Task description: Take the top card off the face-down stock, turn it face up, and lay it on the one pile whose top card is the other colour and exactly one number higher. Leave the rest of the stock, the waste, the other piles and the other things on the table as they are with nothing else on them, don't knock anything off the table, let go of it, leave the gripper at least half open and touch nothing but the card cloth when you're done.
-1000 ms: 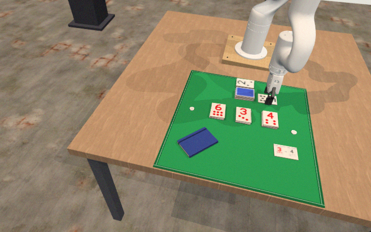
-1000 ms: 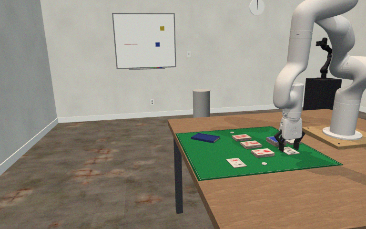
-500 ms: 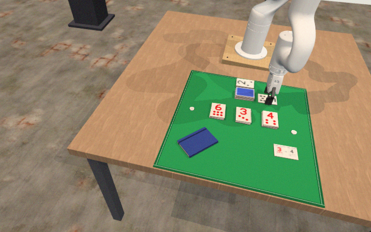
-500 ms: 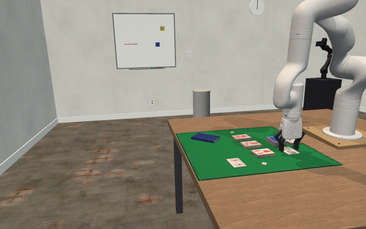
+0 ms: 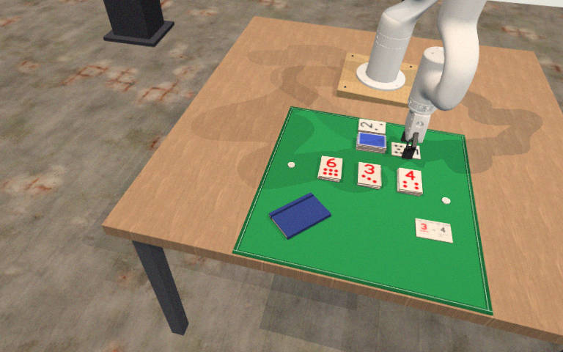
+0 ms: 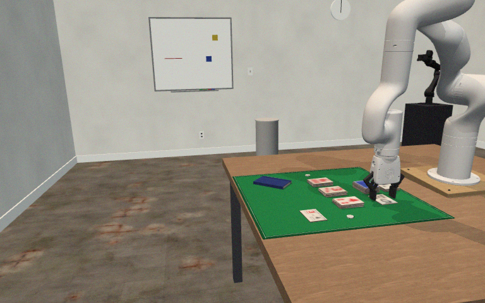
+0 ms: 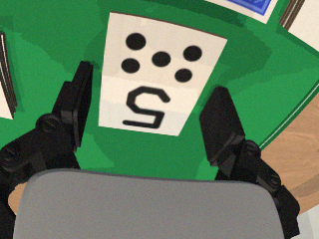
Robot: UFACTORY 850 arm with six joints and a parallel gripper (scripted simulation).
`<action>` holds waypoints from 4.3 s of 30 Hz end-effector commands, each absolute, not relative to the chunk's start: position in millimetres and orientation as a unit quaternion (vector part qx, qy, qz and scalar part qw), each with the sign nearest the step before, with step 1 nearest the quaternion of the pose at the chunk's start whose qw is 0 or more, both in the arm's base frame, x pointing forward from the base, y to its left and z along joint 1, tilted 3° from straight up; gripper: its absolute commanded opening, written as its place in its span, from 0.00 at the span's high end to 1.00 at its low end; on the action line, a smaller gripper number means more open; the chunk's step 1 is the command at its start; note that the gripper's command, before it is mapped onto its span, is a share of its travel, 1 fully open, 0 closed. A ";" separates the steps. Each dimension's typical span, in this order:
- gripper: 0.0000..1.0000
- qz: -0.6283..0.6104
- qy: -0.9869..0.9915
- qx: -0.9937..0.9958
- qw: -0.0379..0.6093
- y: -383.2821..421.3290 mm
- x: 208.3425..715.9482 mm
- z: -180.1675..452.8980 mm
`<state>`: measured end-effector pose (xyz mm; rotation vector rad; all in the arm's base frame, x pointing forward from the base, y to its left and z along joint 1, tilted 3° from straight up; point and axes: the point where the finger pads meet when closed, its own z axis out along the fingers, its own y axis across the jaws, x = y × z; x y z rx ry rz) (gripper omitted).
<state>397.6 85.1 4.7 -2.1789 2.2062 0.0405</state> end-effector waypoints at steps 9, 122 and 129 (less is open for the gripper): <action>0.14 0.013 0.711 -0.702 0.021 85.2 398.3 5.1; 0.27 0.013 0.711 -0.702 0.021 85.3 398.4 2.2; 0.32 0.013 0.711 -0.702 0.021 85.3 398.4 2.2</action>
